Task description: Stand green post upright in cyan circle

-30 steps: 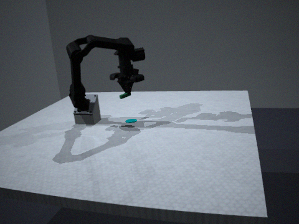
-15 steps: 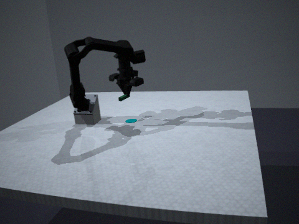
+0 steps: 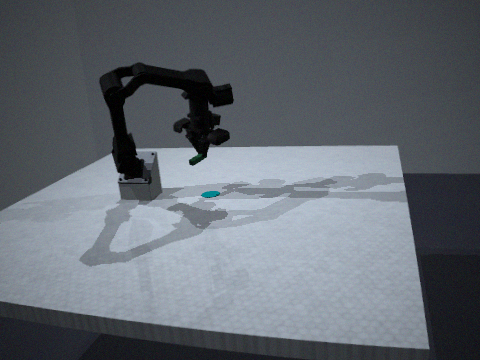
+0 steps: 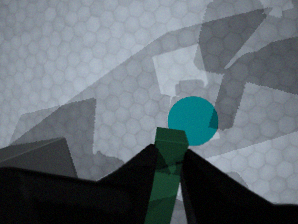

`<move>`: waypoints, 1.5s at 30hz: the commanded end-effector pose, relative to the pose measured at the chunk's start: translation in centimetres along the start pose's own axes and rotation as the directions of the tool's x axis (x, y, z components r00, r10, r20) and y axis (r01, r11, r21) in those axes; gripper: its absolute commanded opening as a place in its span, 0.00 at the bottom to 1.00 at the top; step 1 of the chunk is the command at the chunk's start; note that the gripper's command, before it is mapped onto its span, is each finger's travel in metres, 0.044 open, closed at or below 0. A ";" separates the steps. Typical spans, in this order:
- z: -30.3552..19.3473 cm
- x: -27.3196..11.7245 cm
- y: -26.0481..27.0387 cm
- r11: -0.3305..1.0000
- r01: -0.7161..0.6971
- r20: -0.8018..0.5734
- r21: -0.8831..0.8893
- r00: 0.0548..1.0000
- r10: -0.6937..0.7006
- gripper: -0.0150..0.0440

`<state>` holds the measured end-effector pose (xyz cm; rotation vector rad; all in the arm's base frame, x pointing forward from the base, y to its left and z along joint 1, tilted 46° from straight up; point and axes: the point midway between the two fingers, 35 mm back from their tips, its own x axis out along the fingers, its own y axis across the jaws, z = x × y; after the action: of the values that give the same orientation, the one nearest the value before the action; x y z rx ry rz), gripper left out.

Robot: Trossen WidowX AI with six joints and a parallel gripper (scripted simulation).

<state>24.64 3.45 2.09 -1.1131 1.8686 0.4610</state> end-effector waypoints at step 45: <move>-0.5 1.4 0.8 0.982 -0.182 0.303 -0.046 0.934 0.187 0.29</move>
<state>23.56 2.76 1.08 -0.8440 1.7228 0.6959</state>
